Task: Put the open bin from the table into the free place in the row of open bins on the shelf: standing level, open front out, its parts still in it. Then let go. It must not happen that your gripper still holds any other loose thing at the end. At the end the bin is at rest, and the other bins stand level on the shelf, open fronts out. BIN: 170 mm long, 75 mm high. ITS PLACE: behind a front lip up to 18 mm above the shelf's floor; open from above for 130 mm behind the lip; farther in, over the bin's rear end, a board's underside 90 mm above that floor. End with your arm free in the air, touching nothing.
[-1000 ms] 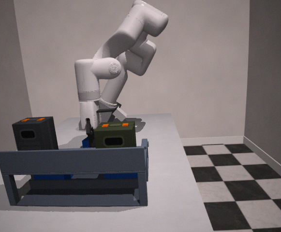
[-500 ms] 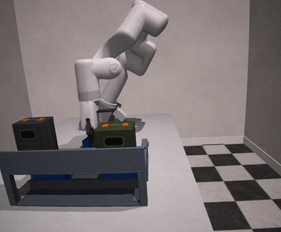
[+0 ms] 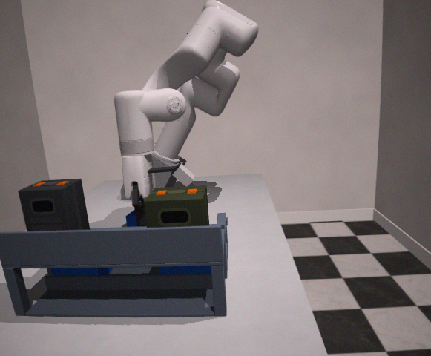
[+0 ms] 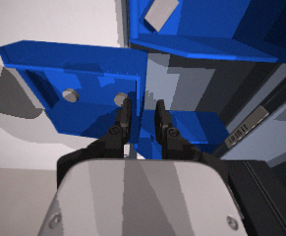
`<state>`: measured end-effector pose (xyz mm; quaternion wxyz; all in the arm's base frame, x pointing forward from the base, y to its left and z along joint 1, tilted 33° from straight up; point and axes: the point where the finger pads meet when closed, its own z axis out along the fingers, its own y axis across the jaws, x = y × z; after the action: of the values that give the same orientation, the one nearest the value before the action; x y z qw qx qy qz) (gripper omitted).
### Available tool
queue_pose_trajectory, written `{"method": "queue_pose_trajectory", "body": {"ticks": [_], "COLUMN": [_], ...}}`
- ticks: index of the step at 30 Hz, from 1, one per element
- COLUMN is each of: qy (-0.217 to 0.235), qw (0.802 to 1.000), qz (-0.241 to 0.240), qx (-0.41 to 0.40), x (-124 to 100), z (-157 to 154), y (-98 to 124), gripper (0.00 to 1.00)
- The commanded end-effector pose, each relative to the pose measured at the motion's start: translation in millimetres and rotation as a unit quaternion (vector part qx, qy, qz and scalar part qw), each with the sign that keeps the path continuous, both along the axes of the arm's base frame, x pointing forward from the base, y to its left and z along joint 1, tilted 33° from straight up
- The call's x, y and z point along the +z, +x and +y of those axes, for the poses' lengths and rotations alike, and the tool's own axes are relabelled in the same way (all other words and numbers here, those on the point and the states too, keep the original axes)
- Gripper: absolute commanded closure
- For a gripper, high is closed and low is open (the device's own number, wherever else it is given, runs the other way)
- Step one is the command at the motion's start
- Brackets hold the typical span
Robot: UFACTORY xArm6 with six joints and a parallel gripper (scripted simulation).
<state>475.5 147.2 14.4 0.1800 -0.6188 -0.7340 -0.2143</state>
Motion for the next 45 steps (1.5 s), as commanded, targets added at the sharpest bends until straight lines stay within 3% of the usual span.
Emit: {"method": "queue_pose_trajectory", "body": {"ticks": [1, 27, 32, 45], "qy": [0.0, 0.0, 0.0, 0.0], "qw": [1.0, 1.0, 1.0, 1.0], "qz": [-0.002, -0.002, -0.002, -0.001], "qx": [-0.001, -0.001, -0.001, -0.001], "x": [1, 1, 27, 34], "z": [0, 0, -17, -21], "y": [1, 1, 1, 1], "gripper": [0.67, 0.67, 0.67, 0.67]}}
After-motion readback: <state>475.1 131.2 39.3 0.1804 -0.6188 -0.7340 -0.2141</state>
